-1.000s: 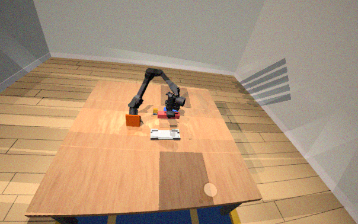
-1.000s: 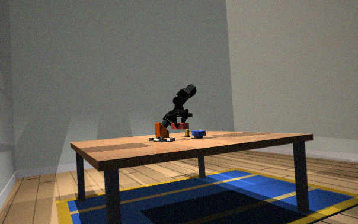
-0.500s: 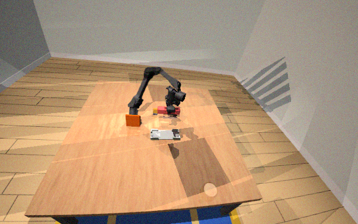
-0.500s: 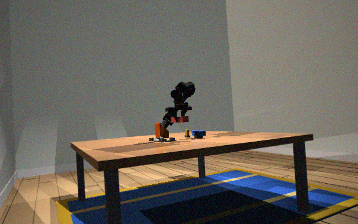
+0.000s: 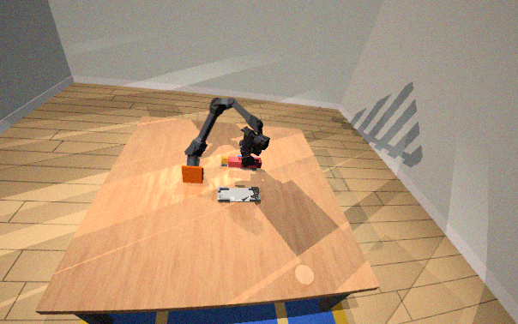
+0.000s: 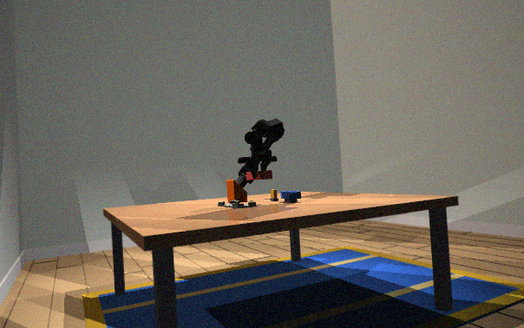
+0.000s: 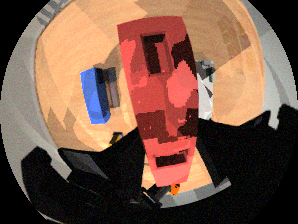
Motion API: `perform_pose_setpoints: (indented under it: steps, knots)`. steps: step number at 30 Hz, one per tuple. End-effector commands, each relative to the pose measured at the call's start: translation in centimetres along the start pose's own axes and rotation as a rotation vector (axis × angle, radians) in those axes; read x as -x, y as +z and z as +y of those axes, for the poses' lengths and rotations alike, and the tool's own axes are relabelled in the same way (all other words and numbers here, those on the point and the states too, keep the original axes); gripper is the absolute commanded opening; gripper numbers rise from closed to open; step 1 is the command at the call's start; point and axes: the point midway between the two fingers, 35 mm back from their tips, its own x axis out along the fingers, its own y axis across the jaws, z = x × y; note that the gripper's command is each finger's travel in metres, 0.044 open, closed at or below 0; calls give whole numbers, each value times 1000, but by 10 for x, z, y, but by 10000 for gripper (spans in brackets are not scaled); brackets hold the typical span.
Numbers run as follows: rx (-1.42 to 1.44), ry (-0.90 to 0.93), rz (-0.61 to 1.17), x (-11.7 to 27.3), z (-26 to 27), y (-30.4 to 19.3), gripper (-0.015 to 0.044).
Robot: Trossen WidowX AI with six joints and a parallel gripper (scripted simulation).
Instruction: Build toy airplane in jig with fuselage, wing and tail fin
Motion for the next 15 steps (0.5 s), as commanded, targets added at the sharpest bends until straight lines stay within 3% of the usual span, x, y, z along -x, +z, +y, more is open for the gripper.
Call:
perform_pose_setpoints:
  steps: [1, 15]
  knots:
    - [4, -7, -3, -3, -15, 0, 0]
    - [14, -9, -3, -22, -57, -4, 0]
